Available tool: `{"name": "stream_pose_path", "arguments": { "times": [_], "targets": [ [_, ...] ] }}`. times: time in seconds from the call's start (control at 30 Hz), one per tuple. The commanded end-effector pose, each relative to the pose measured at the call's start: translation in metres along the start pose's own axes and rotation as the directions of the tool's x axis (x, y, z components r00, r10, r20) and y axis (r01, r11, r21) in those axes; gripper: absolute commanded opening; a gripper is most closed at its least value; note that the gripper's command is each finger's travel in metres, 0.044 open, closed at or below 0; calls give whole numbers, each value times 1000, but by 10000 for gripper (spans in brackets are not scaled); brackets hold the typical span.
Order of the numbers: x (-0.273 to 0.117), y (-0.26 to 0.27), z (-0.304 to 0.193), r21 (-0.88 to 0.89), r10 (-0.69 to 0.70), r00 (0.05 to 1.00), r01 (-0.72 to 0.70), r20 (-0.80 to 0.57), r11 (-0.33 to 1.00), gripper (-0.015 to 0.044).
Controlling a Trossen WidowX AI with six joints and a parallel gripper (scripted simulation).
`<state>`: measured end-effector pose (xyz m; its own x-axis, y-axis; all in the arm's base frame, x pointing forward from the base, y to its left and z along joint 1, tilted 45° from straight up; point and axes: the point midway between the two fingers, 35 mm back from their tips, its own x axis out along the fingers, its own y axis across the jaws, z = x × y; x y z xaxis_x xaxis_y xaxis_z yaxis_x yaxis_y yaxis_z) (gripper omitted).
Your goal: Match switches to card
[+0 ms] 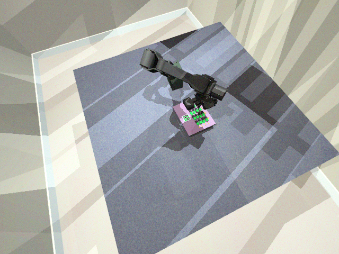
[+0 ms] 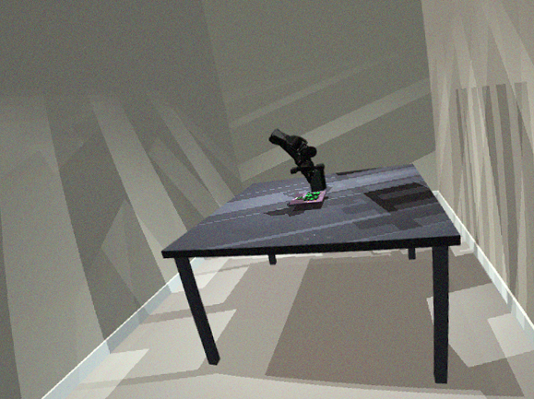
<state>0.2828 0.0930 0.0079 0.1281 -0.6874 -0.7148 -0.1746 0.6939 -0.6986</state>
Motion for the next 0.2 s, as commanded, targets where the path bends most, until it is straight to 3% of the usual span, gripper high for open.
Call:
{"name": "stream_pose_path", "arguments": {
  "times": [0.0, 0.17],
  "targets": [
    [0, 0, -1, 3, 2, 1000, -2, -4, 1000, 0],
    [0, 0, -1, 3, 2, 1000, -2, -4, 1000, 0]
  ]
}}
